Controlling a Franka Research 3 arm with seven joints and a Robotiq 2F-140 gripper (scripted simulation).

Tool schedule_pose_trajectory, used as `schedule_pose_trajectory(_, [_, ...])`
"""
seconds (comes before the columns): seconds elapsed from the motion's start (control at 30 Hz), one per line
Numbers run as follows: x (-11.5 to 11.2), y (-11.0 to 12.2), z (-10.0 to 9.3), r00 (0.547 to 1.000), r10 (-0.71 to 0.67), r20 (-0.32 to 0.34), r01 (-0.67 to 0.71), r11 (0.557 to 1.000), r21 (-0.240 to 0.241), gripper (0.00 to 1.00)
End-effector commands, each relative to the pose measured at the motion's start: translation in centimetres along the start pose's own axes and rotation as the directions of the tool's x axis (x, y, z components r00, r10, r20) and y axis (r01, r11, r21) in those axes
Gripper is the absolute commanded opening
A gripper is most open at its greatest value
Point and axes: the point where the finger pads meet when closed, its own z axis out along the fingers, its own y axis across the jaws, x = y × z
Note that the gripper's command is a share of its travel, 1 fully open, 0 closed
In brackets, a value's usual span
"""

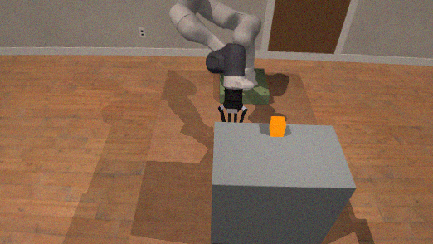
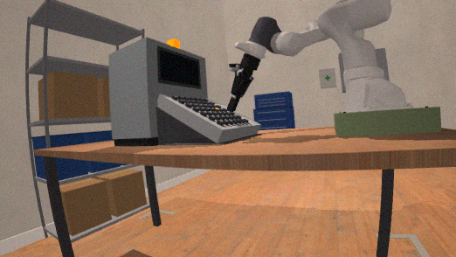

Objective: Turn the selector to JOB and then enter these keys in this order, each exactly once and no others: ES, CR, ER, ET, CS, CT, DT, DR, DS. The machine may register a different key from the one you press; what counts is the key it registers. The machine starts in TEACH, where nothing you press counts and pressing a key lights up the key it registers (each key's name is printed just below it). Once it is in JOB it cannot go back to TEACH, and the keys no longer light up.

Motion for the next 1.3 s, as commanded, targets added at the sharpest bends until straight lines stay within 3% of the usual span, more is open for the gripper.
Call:
schedule_pose_trajectory(0.0, [0.13,-0.02,0.00,0.992,0.130,-0.006,-0.130,0.992,-0.004,0.10])
schedule_pose_trajectory(0.23, [0.13,-0.02,0.00,0.971,0.240,-0.006,-0.240,0.971,-0.003,0.10])
schedule_pose_trajectory(0.8, [0.13,-0.02,0.00,0.871,0.492,-0.007,-0.492,0.871,-0.001,0.10])
schedule_pose_trajectory(1.27, [0.13,-0.02,0.00,0.719,0.695,-0.007,-0.695,0.719,0.000,0.10])
